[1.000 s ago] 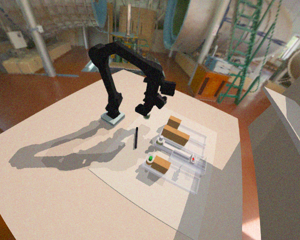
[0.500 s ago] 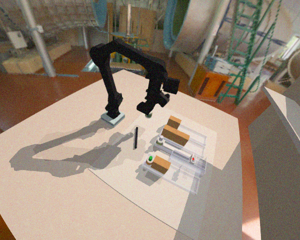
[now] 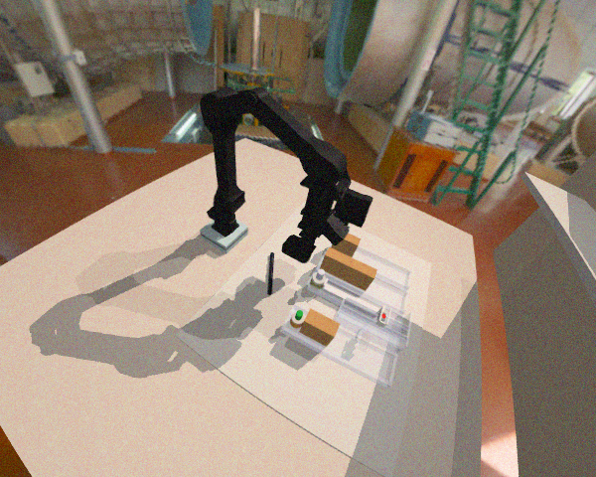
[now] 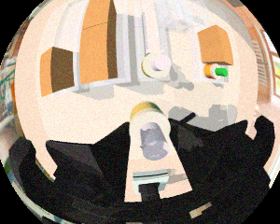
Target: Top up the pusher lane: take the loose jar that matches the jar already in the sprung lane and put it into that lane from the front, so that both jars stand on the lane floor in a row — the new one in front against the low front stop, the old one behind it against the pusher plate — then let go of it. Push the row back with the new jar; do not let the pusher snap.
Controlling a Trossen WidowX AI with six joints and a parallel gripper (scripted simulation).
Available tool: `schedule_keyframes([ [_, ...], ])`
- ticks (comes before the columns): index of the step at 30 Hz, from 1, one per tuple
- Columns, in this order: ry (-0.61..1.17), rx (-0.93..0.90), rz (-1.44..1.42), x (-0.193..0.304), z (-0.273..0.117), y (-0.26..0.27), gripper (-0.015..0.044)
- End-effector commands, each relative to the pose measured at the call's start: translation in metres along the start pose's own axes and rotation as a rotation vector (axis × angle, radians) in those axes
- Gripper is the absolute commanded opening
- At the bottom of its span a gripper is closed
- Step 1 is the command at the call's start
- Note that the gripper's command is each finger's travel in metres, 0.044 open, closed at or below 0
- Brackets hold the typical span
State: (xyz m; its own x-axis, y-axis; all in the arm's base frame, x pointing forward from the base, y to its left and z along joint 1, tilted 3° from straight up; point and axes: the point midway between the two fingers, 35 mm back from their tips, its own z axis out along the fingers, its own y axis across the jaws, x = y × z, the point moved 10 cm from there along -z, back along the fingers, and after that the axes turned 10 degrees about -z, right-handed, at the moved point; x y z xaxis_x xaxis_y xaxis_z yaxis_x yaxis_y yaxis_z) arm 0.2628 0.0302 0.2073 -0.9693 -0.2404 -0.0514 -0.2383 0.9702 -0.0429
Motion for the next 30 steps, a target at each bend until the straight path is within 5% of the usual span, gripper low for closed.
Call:
schedule_keyframes([
  [1, -0.015, 0.000, -0.010, -0.012, 0.008, -0.021, 0.0000],
  [30, -0.016, 0.001, -0.012, -0.018, 0.033, -0.025, 0.0000],
])
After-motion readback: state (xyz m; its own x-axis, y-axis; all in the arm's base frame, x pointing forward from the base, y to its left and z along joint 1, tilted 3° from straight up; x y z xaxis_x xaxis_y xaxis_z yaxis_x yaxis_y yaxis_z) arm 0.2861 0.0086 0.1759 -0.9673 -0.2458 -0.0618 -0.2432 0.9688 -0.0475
